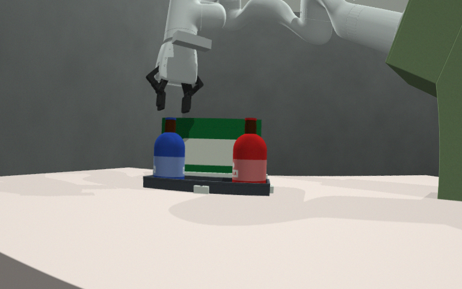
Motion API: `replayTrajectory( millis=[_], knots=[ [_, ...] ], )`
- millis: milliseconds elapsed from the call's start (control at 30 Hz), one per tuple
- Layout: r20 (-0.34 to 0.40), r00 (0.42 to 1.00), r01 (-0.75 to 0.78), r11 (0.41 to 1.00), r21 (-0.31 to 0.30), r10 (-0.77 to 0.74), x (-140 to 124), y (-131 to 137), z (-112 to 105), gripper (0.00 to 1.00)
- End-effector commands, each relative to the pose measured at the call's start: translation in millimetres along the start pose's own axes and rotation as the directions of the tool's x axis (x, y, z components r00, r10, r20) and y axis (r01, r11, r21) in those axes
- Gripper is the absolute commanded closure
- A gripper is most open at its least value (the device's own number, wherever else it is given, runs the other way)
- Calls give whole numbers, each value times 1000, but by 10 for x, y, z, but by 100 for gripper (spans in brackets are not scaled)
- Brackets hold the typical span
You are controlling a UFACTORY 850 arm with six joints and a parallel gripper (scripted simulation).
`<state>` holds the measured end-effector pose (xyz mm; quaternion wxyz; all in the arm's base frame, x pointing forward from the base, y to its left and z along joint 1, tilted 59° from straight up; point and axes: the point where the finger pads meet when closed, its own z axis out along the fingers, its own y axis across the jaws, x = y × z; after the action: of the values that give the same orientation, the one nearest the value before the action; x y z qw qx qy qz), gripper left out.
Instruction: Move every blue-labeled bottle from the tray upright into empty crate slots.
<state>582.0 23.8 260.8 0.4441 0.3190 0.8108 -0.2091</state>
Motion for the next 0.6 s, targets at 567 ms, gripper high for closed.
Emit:
replayTrajectory(
  millis=[567],
  knots=[
    [0,1000,0,1000,-1,0,-2,4,210,34]
  ],
)
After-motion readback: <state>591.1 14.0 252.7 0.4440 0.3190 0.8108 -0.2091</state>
